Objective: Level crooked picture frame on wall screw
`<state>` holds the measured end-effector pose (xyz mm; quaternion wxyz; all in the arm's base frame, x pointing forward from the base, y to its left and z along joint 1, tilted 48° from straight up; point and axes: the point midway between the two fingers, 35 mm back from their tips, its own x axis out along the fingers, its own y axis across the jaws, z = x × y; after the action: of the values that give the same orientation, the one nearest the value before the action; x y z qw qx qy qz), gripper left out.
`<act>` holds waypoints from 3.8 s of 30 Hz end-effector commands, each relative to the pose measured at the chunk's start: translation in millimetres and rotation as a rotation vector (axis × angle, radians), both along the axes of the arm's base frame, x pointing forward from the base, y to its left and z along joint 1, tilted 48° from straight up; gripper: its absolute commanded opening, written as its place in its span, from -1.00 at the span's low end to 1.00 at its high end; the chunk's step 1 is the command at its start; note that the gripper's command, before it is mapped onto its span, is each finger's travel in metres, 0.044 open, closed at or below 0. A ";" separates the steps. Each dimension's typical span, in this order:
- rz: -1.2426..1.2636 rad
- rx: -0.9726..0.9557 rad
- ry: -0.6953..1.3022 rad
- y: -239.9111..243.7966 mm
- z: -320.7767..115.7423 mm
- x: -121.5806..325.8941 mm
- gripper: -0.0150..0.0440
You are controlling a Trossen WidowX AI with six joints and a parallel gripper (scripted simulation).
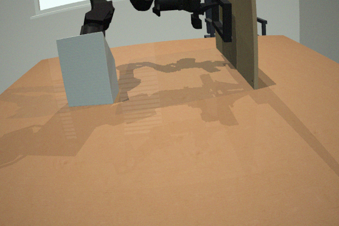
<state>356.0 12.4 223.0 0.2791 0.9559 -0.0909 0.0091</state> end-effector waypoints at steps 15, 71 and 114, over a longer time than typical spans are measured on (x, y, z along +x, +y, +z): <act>-0.004 0.002 -0.004 1.6 -0.5 0.6 -0.49; -0.017 -0.170 0.027 3.2 -1.0 -0.6 0.39; -0.009 0.004 -0.003 -23.0 25.1 -127.6 0.39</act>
<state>228.6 -10.7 247.9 0.2794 0.9552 -0.0970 0.0090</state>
